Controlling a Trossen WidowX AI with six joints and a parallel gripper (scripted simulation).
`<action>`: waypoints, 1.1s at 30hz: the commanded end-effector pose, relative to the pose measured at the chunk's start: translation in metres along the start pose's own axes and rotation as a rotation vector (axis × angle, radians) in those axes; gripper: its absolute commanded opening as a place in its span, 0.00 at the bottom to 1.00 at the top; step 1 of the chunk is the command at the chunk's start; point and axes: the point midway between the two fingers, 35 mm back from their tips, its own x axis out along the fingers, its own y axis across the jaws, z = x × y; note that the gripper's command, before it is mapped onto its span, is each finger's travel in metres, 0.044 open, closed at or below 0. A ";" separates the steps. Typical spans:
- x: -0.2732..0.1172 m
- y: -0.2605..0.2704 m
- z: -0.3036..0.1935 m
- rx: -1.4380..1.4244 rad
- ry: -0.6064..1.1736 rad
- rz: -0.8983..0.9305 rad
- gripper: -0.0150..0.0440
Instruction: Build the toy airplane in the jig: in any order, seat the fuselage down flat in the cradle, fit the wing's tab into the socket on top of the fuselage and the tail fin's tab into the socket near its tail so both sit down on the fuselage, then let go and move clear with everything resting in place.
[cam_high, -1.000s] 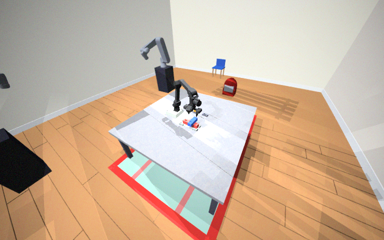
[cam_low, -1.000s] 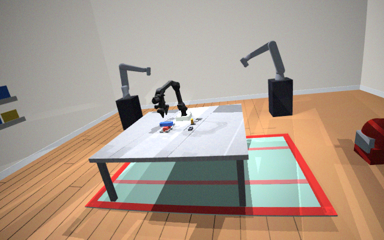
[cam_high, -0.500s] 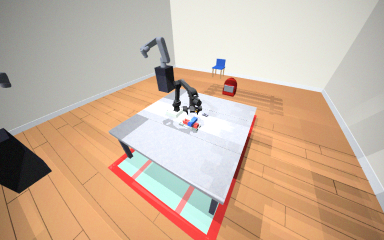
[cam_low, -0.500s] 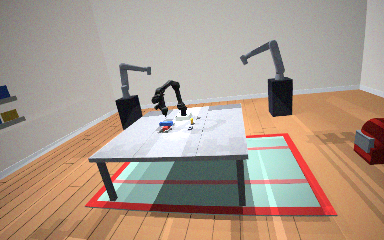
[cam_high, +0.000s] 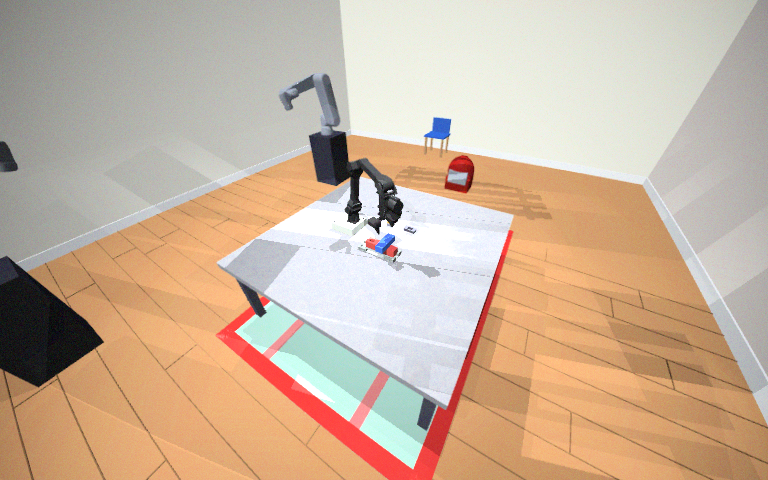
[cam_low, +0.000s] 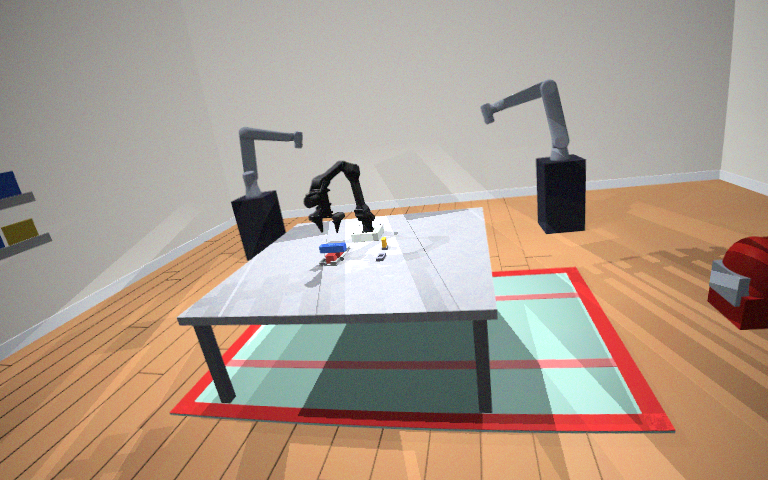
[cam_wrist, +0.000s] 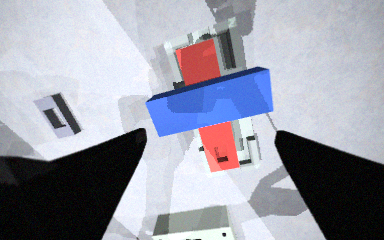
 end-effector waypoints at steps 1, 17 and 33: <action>0.002 0.000 0.000 -0.317 -0.002 -0.004 1.00; 0.000 0.052 -0.015 -0.317 0.000 0.000 1.00; 0.000 0.201 -0.163 -0.316 0.008 0.015 1.00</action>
